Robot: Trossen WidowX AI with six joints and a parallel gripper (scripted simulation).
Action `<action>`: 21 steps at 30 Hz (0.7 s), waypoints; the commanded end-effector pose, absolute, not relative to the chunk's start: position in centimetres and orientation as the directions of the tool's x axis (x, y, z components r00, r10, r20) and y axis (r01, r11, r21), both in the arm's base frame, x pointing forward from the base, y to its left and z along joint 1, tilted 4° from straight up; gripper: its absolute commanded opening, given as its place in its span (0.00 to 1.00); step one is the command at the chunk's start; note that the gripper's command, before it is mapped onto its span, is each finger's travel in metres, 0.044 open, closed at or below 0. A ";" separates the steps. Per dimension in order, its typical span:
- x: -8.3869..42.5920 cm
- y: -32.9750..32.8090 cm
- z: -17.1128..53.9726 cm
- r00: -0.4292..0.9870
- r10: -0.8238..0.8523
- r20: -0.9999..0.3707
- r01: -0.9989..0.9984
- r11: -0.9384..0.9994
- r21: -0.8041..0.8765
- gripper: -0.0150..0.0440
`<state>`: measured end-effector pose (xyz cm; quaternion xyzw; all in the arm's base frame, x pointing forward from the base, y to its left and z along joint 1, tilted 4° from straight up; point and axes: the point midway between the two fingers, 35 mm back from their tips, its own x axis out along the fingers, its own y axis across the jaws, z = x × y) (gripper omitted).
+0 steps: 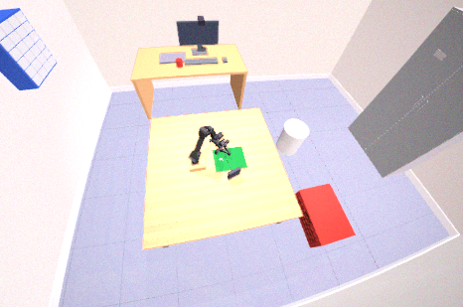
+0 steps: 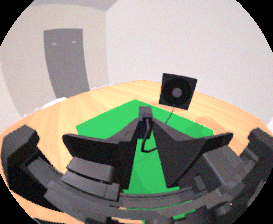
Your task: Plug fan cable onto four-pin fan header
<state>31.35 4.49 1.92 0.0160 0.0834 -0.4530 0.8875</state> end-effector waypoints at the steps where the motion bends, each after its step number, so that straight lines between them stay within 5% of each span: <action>1: 31.3 4.5 1.5 0.576 -0.801 -0.163 0.806 0.590 -0.054 0.25; 21: 31.3 4.4 -0.2 0.576 -0.801 -0.162 0.806 0.590 -0.054 0.25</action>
